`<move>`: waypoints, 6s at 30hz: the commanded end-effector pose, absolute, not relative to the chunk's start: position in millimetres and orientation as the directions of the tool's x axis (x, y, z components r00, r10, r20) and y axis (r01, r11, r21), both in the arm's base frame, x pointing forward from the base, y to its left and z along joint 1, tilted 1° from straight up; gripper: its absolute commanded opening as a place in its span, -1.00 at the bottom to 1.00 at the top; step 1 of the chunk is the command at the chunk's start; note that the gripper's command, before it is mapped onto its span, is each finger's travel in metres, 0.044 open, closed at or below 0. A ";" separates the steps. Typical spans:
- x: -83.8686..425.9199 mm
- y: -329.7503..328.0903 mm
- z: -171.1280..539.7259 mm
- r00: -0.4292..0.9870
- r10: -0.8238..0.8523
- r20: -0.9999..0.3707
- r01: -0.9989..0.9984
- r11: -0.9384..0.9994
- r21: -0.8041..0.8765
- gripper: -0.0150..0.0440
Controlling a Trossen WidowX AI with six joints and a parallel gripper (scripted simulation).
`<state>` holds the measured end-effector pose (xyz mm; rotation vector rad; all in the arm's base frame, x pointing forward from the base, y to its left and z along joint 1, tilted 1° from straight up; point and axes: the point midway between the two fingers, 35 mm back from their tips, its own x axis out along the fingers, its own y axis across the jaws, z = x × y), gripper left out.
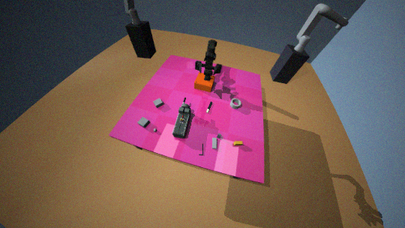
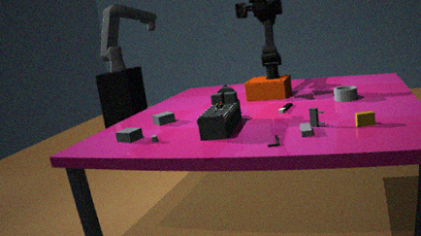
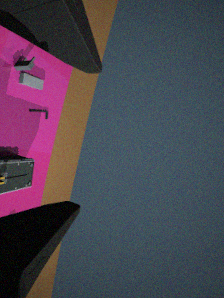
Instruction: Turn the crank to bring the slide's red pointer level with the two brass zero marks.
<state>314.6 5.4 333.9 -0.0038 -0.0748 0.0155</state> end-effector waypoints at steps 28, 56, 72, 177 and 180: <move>429.4 -59.1 258.6 0.914 -0.120 -0.389 0.164 0.983 0.081 1.00; 490.1 -120.2 122.7 0.687 -0.160 -0.709 0.360 0.922 0.141 1.00; 489.6 -119.9 100.6 0.687 -0.160 -0.709 0.360 0.922 0.141 1.00; 362.4 -161.0 38.2 0.723 -0.008 -0.691 0.006 1.000 -0.006 0.20; 362.4 -161.0 38.2 0.723 -0.008 -0.691 0.006 1.000 -0.006 -0.07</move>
